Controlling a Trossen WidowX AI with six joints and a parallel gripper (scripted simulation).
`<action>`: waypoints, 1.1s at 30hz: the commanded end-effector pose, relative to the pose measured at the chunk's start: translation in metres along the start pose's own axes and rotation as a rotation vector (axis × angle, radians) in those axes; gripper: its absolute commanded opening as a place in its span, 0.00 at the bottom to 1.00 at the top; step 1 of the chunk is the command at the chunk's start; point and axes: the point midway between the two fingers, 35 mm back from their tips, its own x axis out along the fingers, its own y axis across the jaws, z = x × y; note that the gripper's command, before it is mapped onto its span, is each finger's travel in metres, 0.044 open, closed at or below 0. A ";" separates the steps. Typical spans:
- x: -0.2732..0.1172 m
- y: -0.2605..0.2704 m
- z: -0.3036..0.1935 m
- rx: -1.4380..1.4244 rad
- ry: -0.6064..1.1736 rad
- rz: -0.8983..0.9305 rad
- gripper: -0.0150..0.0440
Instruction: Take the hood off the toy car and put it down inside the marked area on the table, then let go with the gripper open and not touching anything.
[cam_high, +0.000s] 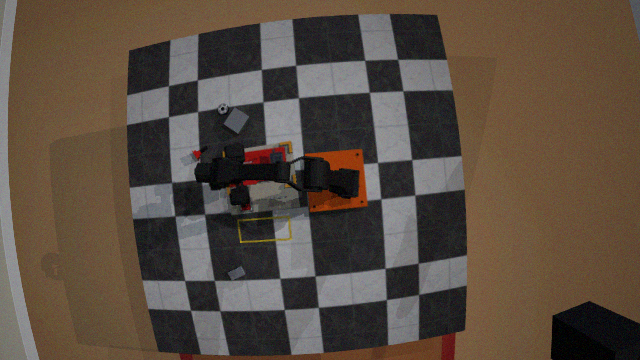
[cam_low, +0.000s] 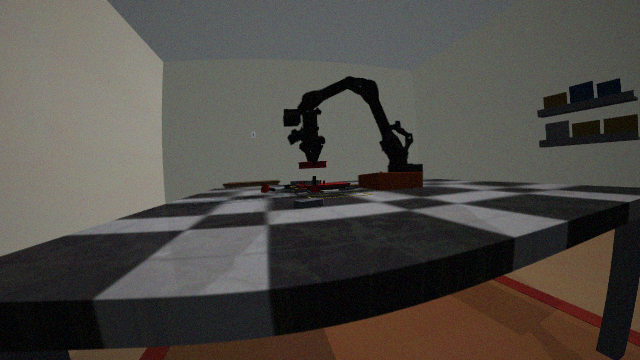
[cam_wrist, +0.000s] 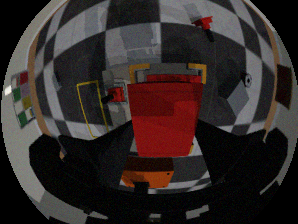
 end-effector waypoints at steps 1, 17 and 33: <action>-0.001 0.015 0.002 0.002 -0.002 0.003 0.25; -0.003 0.072 0.002 0.003 -0.004 0.010 0.25; -0.005 0.129 -0.008 0.004 -0.004 0.016 0.25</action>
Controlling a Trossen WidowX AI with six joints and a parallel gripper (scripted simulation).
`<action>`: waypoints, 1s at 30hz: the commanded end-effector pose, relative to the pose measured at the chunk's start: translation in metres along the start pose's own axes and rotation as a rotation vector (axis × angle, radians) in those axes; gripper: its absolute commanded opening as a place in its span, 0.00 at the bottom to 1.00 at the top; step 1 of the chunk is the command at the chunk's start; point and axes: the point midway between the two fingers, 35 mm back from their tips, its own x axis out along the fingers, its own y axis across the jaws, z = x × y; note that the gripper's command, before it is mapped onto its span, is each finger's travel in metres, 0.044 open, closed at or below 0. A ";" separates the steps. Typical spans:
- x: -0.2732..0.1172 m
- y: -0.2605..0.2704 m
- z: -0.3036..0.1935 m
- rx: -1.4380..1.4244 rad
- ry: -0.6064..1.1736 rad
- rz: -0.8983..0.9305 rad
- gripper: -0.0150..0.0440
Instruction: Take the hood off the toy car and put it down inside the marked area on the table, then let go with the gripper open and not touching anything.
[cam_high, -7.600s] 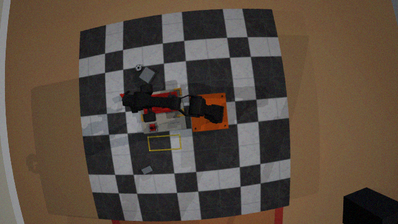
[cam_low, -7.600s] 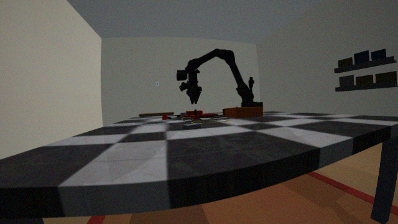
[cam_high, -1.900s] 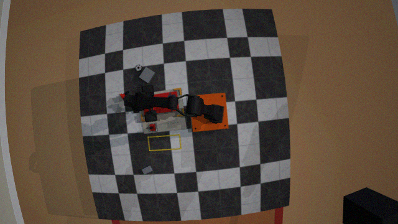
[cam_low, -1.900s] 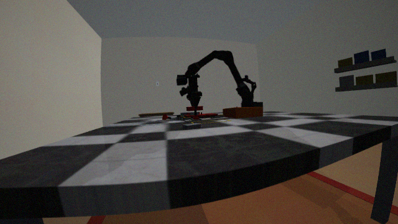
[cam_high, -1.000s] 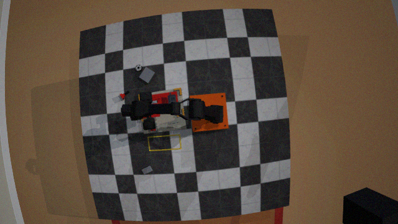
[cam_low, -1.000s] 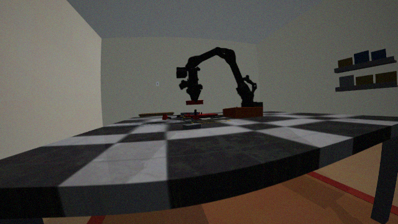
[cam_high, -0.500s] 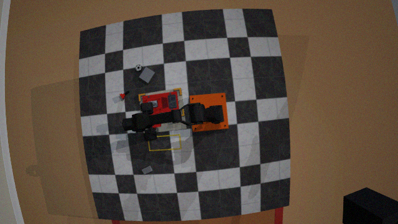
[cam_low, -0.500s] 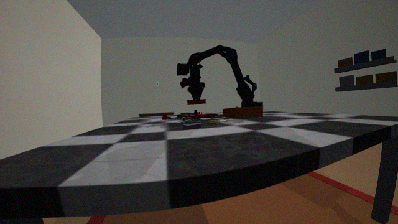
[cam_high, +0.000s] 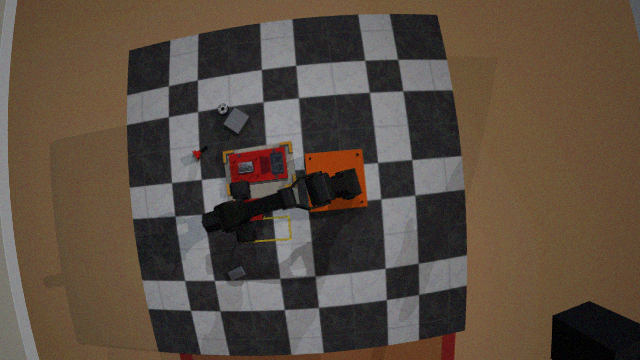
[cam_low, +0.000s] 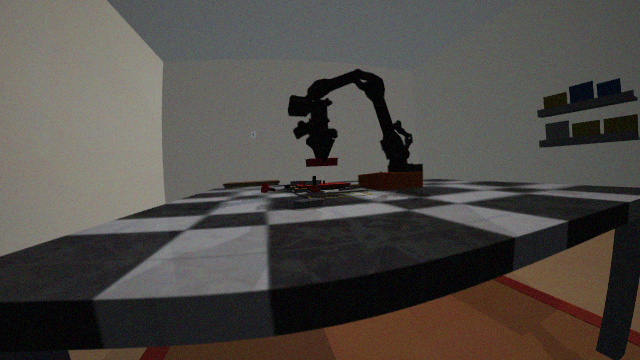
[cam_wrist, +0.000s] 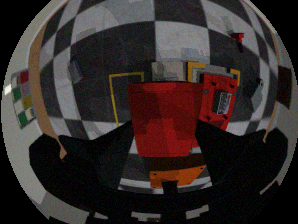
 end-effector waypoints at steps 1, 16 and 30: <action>0.000 0.015 -0.004 0.003 0.000 0.005 0.25; -0.002 0.065 -0.021 0.004 0.002 0.009 0.25; 0.000 0.082 -0.029 0.004 0.003 0.010 0.25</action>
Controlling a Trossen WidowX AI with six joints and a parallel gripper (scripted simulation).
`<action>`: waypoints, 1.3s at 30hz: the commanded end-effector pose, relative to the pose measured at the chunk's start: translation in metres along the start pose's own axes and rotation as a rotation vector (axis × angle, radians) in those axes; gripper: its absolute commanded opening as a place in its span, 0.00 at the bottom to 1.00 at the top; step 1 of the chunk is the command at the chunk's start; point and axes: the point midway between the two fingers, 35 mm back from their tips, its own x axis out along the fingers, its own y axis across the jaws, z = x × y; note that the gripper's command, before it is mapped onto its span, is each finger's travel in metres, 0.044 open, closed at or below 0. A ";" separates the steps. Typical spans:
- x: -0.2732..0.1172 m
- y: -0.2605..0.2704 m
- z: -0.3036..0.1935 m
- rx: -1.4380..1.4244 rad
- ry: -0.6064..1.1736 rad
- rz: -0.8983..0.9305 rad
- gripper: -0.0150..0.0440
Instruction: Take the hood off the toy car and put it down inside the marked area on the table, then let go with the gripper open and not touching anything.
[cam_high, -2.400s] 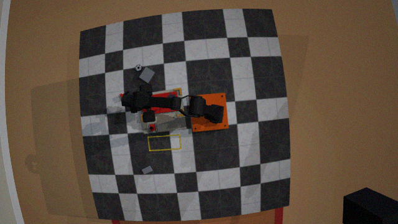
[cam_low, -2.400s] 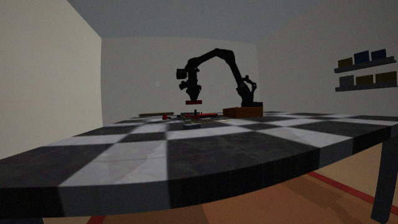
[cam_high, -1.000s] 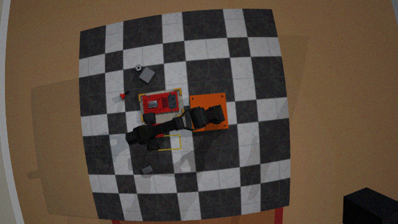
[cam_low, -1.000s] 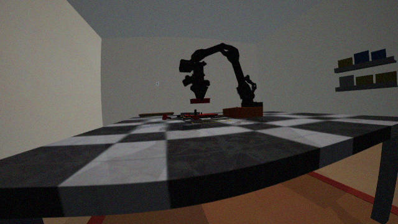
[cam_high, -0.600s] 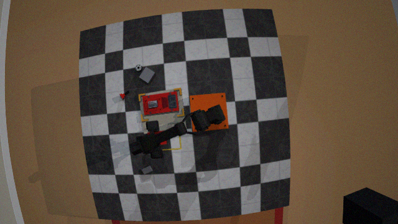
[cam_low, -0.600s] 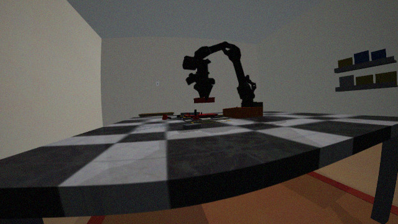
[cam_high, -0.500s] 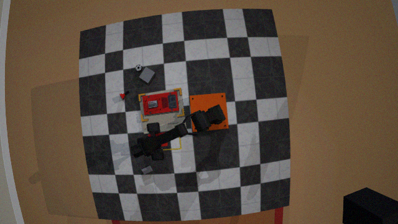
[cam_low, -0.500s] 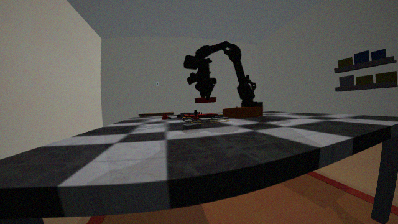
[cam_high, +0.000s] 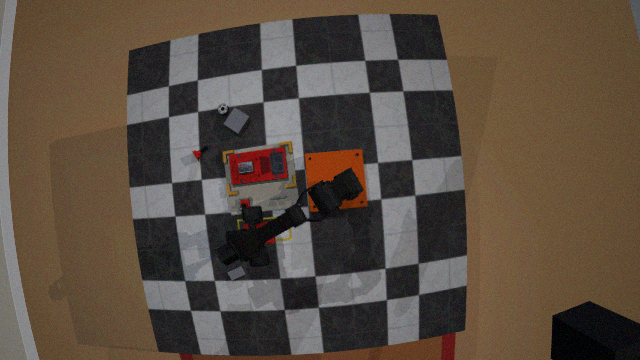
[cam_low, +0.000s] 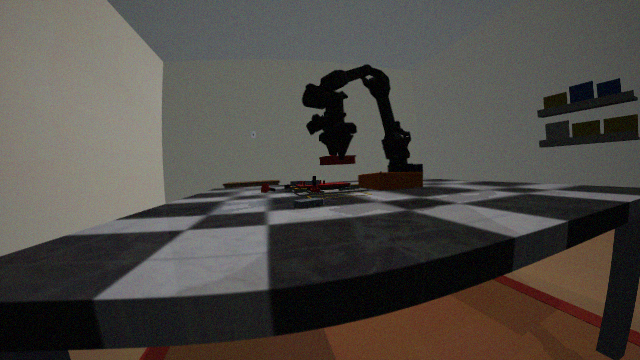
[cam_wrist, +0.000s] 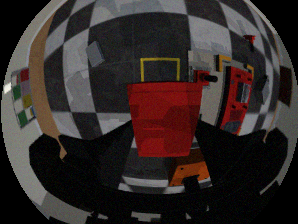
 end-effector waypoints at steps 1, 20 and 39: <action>0.002 0.001 0.000 0.004 0.001 0.003 0.25; 0.013 0.002 0.001 0.004 0.001 0.003 0.25; 0.024 0.002 0.001 0.004 0.001 0.003 0.25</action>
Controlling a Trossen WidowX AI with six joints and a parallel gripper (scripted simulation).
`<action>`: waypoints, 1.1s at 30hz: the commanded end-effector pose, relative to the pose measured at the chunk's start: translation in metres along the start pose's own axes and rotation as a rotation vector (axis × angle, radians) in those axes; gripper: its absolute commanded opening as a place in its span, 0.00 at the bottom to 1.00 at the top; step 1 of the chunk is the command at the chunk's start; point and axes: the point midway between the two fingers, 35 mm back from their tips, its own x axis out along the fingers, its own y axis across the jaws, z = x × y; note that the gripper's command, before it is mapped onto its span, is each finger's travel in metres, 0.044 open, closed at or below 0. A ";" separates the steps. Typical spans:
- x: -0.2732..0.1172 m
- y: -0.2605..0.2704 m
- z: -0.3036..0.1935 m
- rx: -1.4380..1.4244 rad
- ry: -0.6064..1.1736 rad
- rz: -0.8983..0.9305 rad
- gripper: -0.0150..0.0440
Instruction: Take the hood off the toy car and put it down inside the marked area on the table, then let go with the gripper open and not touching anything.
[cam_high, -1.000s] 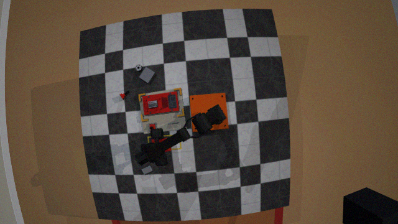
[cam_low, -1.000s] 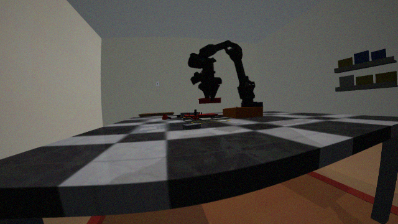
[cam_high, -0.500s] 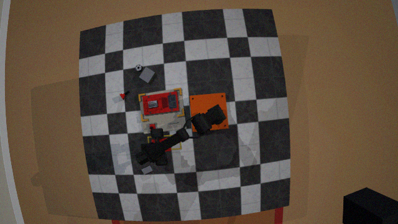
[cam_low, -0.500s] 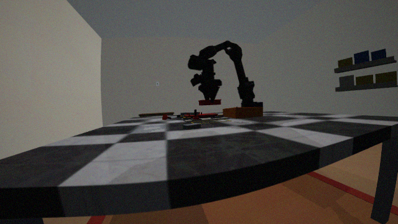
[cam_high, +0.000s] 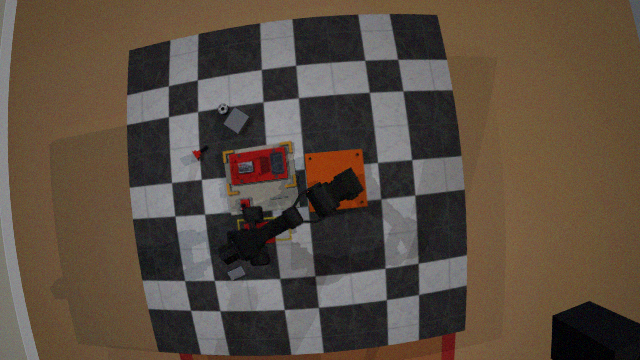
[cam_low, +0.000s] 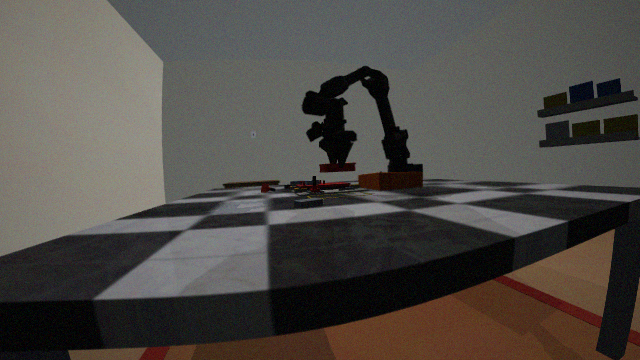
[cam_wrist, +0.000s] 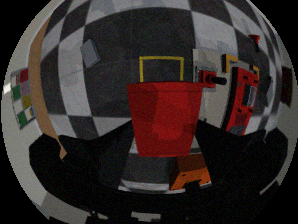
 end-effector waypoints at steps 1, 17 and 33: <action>0.003 0.000 0.000 0.002 0.001 0.003 0.25; 0.012 0.000 0.000 0.002 0.001 0.003 0.25; 0.022 0.000 0.000 0.002 0.002 0.003 0.25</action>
